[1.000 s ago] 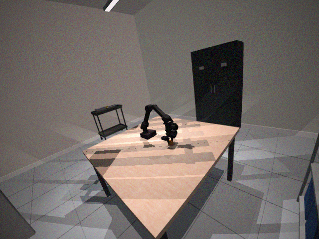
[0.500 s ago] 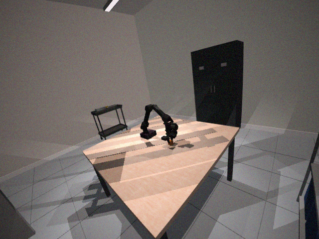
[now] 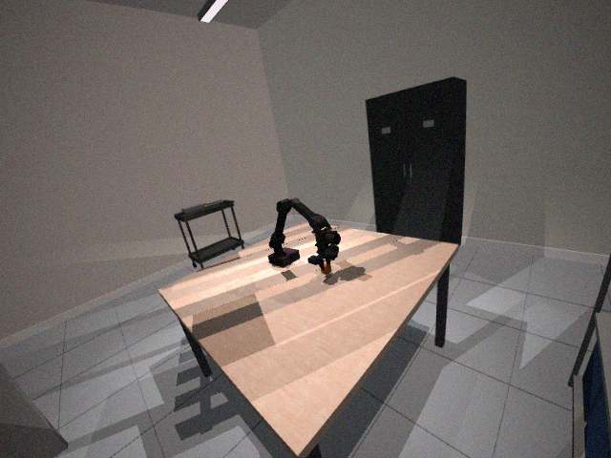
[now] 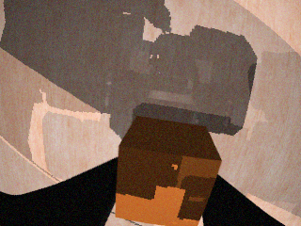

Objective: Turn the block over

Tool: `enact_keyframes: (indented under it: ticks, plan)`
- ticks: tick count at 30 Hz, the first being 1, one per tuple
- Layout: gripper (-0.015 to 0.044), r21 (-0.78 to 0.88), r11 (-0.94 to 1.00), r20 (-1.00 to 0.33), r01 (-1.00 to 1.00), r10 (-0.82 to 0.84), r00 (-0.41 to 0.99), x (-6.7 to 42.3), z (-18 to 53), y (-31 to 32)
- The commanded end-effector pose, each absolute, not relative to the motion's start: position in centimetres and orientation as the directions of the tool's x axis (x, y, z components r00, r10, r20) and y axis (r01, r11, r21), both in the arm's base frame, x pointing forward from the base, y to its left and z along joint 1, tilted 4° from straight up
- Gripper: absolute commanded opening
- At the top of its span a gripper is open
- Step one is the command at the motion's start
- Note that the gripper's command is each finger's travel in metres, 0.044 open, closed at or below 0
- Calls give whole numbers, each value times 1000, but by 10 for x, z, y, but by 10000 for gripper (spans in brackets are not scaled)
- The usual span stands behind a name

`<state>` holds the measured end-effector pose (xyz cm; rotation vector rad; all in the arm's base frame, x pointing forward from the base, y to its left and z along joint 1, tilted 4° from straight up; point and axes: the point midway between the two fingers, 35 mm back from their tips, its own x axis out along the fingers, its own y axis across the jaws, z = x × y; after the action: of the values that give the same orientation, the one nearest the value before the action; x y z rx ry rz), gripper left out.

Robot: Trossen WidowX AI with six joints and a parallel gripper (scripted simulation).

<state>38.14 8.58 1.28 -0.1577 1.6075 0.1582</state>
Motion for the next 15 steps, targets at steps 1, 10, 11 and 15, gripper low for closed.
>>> enact_keyframes:
  ticks: [1,10,11,15]
  plan:
    - [0,8,980,-1000,-200,7,-7,383,14,87]
    - [0,8,980,-992,-200,33,120,385,8,87]
    - [0,8,980,-990,-200,35,134,385,8,87]
    - [0,8,980,-981,-200,47,190,385,7,87]
